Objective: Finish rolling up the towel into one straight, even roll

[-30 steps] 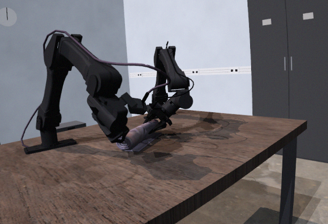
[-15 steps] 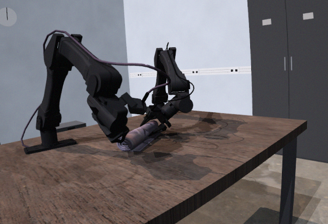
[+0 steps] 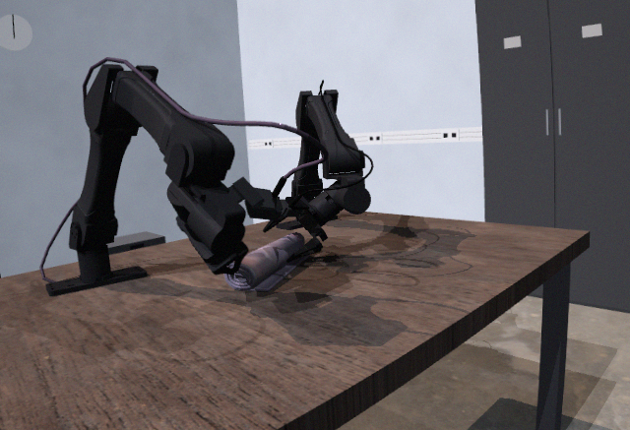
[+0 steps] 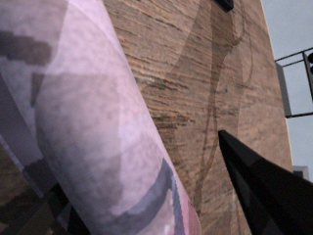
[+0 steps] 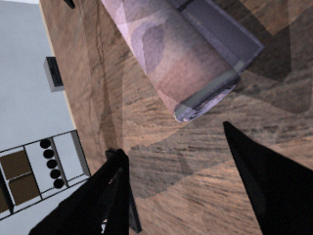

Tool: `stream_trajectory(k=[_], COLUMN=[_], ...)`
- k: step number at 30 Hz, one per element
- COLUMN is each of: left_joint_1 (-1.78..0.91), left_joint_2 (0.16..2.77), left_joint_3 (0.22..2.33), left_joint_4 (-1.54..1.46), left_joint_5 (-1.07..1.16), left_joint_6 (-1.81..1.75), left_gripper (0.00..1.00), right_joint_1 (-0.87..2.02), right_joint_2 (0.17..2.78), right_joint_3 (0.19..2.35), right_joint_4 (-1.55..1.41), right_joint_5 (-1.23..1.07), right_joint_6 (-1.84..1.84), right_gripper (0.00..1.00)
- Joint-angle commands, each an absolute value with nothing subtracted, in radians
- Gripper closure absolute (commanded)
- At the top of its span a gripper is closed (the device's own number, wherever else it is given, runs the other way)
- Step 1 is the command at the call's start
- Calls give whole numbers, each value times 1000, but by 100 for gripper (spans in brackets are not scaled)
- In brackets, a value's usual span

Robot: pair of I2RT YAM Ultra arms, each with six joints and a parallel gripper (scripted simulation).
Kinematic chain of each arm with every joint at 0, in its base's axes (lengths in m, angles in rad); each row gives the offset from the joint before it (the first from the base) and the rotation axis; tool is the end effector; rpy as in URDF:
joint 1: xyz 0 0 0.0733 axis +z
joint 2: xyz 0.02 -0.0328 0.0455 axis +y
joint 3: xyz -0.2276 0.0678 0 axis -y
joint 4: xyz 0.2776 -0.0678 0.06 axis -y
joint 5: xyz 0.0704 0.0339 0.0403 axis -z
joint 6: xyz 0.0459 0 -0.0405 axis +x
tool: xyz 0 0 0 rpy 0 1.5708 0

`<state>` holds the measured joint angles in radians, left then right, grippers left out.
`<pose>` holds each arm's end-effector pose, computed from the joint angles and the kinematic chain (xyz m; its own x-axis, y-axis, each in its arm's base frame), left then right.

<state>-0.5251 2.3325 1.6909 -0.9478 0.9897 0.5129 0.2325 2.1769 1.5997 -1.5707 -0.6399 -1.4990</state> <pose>0.3563 -0.2495 0.0699 -0.6254 0.6736 -0.3939 0.6526 0.1747 -0.7373 0.3402 0.1098 0.1149 -0.1904 -0.8673 -0.4600 -0.8039 -0.1312 0.5801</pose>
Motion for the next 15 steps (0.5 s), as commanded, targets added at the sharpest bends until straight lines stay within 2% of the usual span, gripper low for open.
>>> stream_trajectory(k=[1, 15], left_joint_1=[-498, -388], left_joint_2=[2312, 2319], left_joint_3=[1730, 1875], left_joint_4=[-990, -1263], left_joint_5=[971, 964], left_joint_6=[546, 718], left_gripper=[15, 15], right_joint_1=[229, 229], right_joint_2=[2153, 2153], right_joint_3=[1630, 1630], right_joint_4=[-1571, -1571], right_joint_5=[-650, -650], right_joint_6=[-1498, -1498], right_gripper=[15, 15])
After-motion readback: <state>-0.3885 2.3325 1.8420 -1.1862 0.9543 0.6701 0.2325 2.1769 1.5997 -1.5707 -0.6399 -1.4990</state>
